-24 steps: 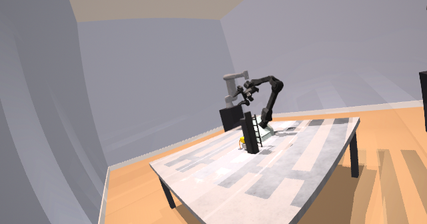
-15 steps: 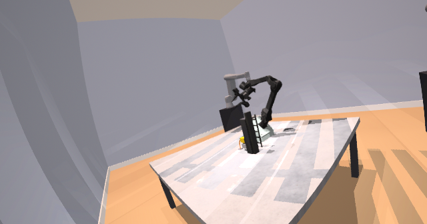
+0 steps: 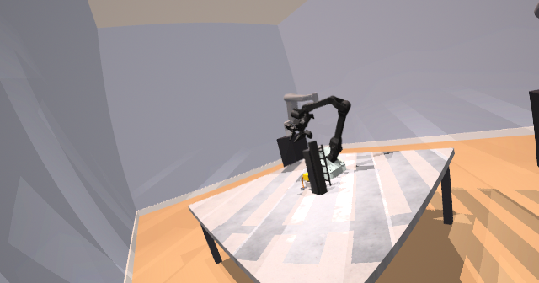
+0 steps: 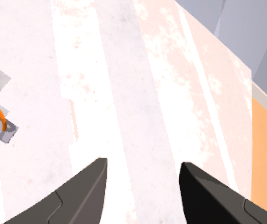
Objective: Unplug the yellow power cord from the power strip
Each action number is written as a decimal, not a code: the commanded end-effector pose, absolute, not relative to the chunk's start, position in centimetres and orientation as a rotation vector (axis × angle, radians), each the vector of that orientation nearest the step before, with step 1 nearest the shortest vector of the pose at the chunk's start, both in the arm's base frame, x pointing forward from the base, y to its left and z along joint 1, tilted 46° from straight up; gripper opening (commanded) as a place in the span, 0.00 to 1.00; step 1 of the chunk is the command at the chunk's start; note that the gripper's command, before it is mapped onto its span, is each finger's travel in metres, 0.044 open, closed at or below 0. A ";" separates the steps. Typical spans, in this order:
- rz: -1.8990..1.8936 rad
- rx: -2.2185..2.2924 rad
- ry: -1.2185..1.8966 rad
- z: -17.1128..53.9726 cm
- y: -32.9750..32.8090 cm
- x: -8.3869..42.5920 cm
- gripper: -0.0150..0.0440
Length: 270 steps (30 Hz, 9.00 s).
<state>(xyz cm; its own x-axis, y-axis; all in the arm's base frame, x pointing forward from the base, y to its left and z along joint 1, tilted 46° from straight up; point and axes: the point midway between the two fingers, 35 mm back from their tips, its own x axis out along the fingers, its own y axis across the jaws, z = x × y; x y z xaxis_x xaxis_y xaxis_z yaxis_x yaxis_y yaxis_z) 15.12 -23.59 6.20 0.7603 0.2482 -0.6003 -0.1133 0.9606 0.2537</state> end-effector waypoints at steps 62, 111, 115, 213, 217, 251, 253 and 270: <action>-0.888 1.956 1.669 1.8 -5.1 26.3 0.53; -0.886 1.950 1.665 2.1 -3.5 26.8 0.25; -0.887 1.950 1.665 1.7 -4.0 26.7 0.25; -0.884 1.950 1.666 2.2 -3.4 26.7 0.25; -0.885 1.950 1.666 1.9 -3.7 26.7 0.25; -0.887 1.956 1.669 -0.3 -6.0 26.1 0.70; -0.887 1.956 1.669 -0.3 -6.0 26.1 0.79; -0.889 1.954 1.666 -3.7 -11.0 24.8 1.00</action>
<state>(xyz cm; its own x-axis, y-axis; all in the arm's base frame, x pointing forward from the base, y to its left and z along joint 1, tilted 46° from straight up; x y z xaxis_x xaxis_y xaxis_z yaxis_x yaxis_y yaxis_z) 24.80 -10.77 -3.58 0.0815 0.7101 -0.6993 0.9759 -0.1995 -0.0888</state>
